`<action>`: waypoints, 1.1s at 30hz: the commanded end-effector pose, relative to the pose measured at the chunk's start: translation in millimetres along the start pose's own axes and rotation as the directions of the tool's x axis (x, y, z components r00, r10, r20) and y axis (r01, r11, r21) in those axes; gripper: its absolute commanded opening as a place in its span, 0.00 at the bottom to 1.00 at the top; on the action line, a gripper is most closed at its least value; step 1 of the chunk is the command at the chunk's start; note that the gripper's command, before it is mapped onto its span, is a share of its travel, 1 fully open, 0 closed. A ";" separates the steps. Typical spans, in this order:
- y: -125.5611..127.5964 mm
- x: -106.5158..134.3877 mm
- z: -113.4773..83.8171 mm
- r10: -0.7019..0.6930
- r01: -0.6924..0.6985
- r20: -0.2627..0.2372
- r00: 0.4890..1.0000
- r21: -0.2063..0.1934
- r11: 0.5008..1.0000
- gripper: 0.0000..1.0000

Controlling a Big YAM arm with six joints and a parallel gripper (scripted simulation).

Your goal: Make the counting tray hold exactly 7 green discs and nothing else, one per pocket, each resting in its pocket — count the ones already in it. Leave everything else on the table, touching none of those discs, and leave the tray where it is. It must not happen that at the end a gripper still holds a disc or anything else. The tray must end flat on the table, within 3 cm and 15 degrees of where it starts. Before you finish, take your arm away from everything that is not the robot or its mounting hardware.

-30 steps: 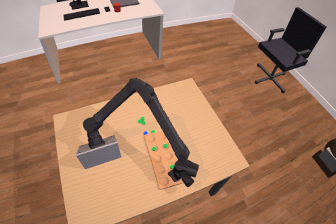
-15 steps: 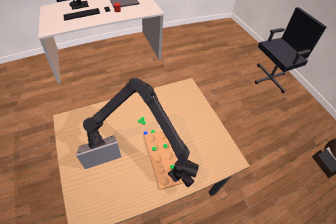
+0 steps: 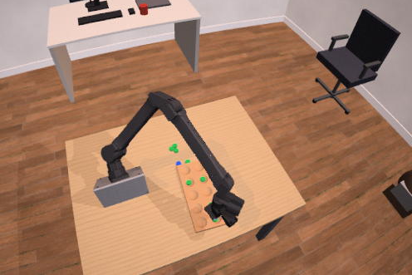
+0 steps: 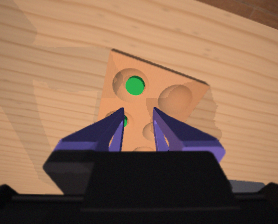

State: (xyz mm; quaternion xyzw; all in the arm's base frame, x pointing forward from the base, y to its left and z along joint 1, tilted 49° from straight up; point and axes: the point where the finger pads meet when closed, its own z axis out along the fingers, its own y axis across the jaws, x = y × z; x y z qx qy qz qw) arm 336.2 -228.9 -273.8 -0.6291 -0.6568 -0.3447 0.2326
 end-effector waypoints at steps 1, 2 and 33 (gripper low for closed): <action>31.2 -13.9 -59.8 -0.067 0.069 0.057 0.996 -0.036 0.997 0.32; 31.0 -13.6 -63.8 -0.067 0.069 0.057 0.996 -0.036 0.997 0.32; 25.3 -12.2 -45.7 -0.062 0.063 0.037 0.997 -0.022 0.998 0.44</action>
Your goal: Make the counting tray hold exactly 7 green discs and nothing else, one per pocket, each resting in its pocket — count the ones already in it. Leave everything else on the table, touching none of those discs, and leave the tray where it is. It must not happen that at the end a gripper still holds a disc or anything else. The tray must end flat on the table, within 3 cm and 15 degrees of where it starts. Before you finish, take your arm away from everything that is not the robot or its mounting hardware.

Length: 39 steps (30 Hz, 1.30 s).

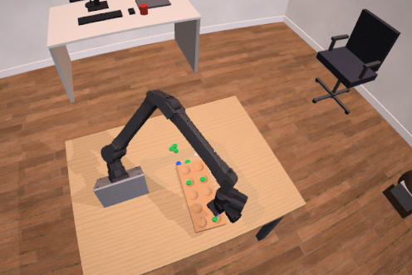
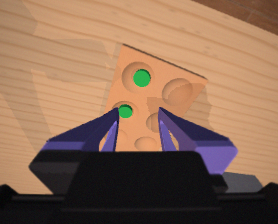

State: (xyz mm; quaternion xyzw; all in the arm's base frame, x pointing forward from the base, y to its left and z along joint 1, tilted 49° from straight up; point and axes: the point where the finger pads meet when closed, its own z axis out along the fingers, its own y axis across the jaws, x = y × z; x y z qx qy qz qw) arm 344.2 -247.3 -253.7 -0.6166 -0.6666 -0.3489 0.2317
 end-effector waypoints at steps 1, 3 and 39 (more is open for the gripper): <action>13.1 -14.3 -20.0 -0.030 0.032 0.045 0.999 -0.028 0.999 0.44; 13.1 -14.3 -20.0 -0.030 0.032 0.045 0.999 -0.028 0.999 0.44; 90.9 135.6 -28.3 -0.082 0.083 0.066 0.994 0.003 0.997 0.44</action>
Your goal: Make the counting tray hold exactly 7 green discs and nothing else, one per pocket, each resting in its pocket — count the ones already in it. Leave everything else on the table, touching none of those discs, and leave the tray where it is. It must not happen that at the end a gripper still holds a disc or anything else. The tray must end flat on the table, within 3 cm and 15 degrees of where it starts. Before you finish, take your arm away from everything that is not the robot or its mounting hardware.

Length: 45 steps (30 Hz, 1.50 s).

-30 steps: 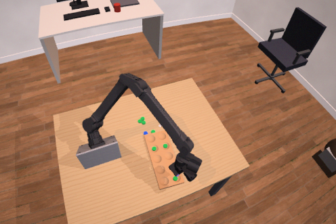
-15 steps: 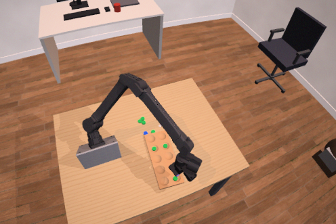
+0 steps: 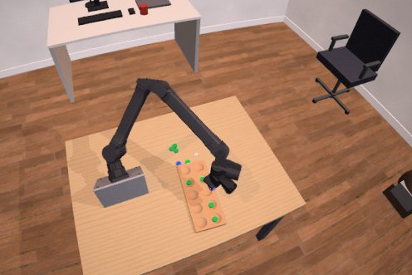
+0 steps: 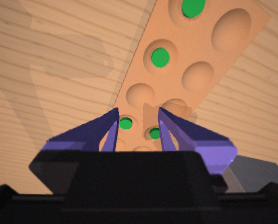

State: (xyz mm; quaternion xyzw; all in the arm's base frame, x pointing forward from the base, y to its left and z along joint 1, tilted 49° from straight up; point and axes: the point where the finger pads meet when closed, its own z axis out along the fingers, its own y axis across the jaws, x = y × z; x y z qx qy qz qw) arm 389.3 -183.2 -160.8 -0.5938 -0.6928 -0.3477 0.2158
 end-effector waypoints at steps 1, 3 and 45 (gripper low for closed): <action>43.1 48.3 -23.1 -0.029 0.030 0.058 0.998 -0.014 0.999 0.44; 51.4 72.5 -22.9 -0.040 0.041 0.059 0.997 -0.013 0.999 0.44; 38.5 340.9 15.6 -0.191 0.190 -0.010 0.982 -0.016 0.982 0.44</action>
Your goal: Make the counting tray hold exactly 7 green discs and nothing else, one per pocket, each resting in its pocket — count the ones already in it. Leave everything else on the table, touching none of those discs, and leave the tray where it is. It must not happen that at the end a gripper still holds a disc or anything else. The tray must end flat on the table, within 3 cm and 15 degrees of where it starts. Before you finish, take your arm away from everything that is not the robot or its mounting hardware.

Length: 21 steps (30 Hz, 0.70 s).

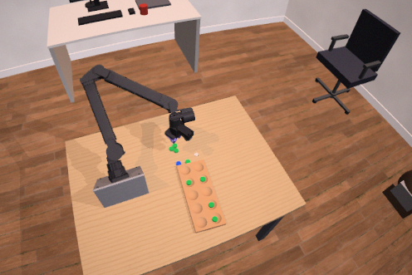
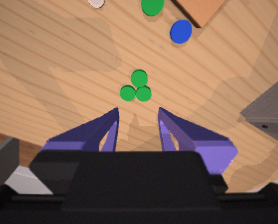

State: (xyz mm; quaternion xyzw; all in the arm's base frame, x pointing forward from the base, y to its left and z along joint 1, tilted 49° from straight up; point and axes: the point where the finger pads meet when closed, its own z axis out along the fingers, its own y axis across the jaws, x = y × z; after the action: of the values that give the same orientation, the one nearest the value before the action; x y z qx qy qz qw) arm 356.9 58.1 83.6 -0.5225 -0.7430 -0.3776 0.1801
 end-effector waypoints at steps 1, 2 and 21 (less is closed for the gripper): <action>1.6 -2.4 3.7 0.005 -0.005 0.002 1.000 0.004 1.000 0.44; 1.6 -2.4 3.7 0.005 -0.005 0.002 1.000 0.004 1.000 0.44; -0.4 -2.1 18.8 0.007 -0.007 0.000 1.000 0.009 1.000 0.44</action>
State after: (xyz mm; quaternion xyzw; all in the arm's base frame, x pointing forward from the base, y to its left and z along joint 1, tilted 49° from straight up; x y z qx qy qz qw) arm 358.7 67.2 75.1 -0.5211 -0.7441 -0.3774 0.1796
